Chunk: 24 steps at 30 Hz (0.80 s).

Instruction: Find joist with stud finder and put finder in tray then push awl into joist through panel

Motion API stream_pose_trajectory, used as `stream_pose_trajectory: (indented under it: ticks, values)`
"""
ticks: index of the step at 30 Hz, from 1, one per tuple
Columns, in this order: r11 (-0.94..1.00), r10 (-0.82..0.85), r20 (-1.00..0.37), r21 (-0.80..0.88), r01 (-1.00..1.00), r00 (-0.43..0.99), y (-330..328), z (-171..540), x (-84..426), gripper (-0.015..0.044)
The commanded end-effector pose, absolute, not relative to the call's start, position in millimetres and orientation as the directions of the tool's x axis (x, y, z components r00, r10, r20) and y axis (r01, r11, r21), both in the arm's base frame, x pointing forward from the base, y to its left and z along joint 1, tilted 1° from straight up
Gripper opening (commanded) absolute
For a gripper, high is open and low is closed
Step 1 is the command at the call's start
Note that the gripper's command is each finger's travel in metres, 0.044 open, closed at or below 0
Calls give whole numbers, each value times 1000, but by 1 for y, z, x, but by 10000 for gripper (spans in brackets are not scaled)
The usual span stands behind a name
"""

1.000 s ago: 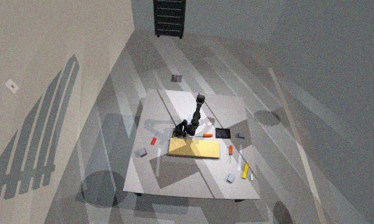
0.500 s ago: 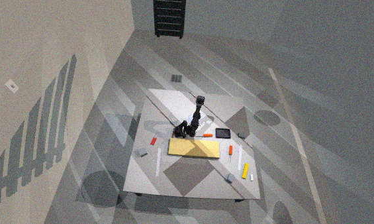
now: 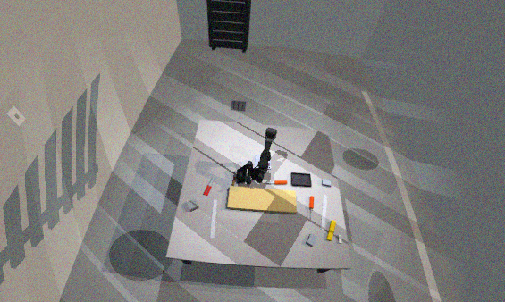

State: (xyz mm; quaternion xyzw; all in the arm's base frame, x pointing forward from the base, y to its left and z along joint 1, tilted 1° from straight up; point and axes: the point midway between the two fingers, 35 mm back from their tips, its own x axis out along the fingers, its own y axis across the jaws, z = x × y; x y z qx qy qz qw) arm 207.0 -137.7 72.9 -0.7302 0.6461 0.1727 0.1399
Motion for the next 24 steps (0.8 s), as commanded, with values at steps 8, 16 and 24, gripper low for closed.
stream_pose_trajectory:
  ticks: [8,16,24]
  values:
    - [-127,-896,-430,11,-992,110,-139,74,197,0]
    - [-127,-896,-430,13,-992,110,-140,73,188,0]
    - [-127,-895,-433,21,-992,106,-140,68,187,184]
